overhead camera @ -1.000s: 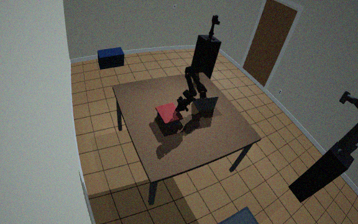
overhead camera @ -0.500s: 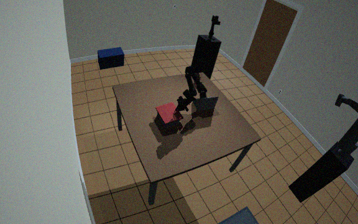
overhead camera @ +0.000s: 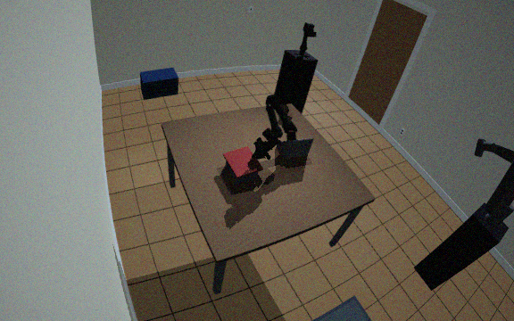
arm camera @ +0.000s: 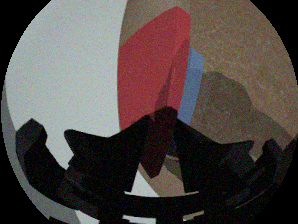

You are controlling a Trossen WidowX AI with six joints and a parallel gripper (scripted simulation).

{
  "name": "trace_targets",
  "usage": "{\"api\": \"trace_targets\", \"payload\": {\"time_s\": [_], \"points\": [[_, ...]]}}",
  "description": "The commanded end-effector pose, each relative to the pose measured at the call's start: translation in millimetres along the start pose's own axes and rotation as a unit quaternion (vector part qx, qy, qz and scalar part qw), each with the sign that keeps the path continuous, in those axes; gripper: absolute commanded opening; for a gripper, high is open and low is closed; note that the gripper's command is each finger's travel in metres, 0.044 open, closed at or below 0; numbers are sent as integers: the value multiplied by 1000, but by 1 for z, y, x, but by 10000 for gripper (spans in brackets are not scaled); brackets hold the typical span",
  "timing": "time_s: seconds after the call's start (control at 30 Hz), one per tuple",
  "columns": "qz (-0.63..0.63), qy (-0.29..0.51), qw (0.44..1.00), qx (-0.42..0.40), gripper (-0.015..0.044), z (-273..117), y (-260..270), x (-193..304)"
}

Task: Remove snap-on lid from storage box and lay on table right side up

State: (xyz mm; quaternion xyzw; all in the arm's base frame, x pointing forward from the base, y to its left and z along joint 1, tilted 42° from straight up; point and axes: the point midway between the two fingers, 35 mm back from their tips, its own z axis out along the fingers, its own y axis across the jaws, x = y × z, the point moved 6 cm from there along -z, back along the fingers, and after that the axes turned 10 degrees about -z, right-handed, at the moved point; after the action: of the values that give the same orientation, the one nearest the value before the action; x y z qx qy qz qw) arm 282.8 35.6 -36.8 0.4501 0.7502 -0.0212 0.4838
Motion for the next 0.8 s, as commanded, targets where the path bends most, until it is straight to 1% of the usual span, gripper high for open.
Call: {"api": "trace_targets", "payload": {"time_s": [0.0, 0.77], "points": [[-1, 0, 1000, 0, 0, 1, 1, 0], [-1, 0, 1000, 0, 0, 2, 2, 0]]}}
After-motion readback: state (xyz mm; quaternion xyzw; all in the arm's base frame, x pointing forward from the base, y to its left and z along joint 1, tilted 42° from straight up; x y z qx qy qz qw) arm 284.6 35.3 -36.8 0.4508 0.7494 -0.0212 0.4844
